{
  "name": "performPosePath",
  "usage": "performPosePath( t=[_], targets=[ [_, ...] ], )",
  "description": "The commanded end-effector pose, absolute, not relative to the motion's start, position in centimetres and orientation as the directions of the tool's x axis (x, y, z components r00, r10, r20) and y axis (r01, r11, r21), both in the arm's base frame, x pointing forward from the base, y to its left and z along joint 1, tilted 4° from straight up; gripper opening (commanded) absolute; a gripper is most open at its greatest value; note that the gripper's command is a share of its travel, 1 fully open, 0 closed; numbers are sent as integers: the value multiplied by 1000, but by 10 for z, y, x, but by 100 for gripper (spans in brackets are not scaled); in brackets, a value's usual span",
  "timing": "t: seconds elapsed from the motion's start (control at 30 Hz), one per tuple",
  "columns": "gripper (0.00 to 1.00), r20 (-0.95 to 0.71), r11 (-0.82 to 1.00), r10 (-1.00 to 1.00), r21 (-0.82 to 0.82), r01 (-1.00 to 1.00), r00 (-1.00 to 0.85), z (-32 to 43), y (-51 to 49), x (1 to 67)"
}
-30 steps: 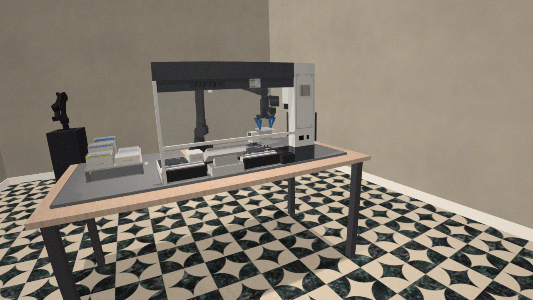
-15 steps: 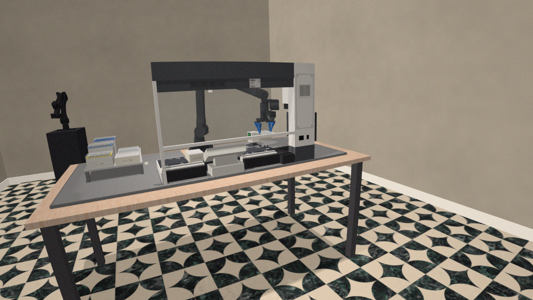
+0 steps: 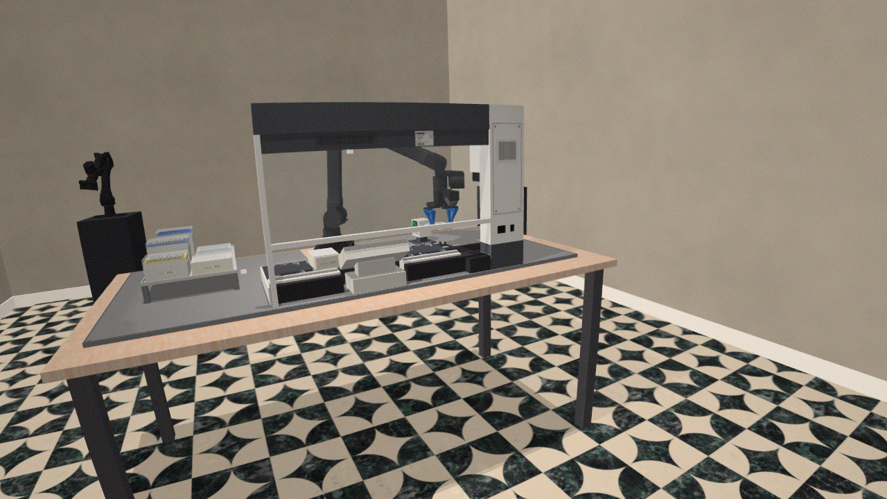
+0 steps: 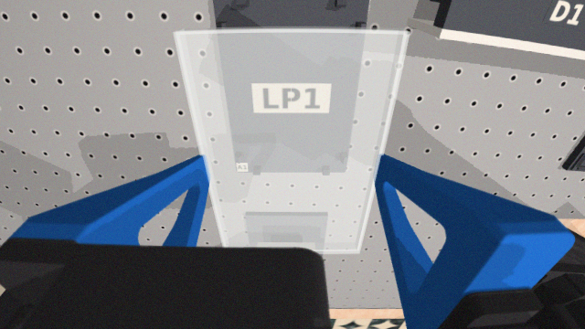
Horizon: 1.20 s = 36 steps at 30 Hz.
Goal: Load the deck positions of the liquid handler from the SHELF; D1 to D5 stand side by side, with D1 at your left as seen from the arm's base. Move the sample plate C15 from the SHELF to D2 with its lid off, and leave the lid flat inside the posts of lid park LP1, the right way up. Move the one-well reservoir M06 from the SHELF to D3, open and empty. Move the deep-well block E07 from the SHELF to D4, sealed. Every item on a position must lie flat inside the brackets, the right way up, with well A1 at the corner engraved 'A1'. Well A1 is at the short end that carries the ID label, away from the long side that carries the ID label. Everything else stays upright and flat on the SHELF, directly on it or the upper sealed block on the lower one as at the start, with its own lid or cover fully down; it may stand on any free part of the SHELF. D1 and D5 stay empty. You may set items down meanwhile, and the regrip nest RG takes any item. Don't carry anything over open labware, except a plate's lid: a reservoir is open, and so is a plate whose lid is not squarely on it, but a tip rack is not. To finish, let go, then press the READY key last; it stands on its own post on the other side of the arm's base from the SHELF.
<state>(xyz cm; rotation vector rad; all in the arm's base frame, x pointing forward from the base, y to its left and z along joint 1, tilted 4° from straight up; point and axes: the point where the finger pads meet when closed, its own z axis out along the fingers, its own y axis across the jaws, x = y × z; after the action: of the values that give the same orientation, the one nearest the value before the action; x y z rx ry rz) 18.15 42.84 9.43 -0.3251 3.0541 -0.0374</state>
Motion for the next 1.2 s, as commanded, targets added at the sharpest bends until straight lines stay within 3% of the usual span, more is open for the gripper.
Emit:
performPosePath(
  t=[0.0, 1.17],
  targets=[
    [0, -76, 979, -204, -25, -203, -976, 91, 432, 192],
    [0, -103, 979, -199, 14, -202, -975, 55, 449, 203]
  ],
)
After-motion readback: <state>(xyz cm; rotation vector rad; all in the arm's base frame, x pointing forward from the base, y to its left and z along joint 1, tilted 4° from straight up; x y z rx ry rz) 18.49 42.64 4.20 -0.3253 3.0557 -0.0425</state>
